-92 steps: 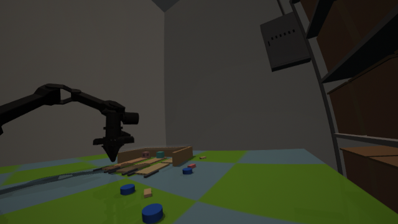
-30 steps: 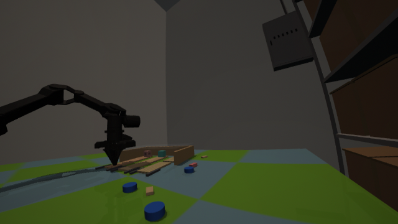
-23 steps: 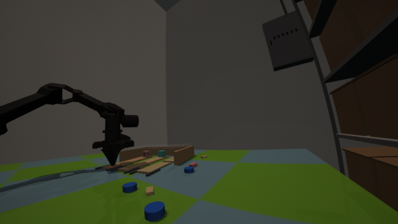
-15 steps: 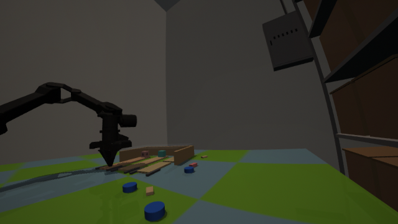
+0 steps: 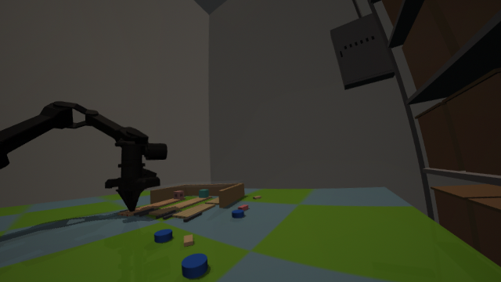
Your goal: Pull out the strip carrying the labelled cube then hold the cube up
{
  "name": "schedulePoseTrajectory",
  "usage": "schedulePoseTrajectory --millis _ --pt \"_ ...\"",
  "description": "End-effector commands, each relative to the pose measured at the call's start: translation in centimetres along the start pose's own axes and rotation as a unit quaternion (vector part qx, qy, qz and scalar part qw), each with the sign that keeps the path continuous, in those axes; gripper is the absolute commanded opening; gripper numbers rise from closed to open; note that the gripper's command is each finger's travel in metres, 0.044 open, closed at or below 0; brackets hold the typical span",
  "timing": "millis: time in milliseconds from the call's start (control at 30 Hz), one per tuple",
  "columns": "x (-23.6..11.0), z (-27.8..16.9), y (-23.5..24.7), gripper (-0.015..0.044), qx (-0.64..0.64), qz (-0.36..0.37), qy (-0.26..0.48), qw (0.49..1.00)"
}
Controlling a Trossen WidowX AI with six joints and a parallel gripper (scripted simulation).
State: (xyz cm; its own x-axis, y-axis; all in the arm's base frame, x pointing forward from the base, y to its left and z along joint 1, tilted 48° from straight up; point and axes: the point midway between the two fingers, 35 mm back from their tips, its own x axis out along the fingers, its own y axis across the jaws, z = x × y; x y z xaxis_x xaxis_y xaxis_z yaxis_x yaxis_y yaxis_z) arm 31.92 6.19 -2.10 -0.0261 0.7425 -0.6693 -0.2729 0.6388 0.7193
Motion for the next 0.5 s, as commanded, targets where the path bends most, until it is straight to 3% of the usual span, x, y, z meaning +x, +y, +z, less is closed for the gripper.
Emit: schedulePoseTrajectory --millis 0,467 --pt "0.4 -1.2 0.0 0.0000 0.004 0.001 0.009 1.000" --pt "0.4 -3.3 0.1 0.0000 0.005 0.001 0.010 1.000"
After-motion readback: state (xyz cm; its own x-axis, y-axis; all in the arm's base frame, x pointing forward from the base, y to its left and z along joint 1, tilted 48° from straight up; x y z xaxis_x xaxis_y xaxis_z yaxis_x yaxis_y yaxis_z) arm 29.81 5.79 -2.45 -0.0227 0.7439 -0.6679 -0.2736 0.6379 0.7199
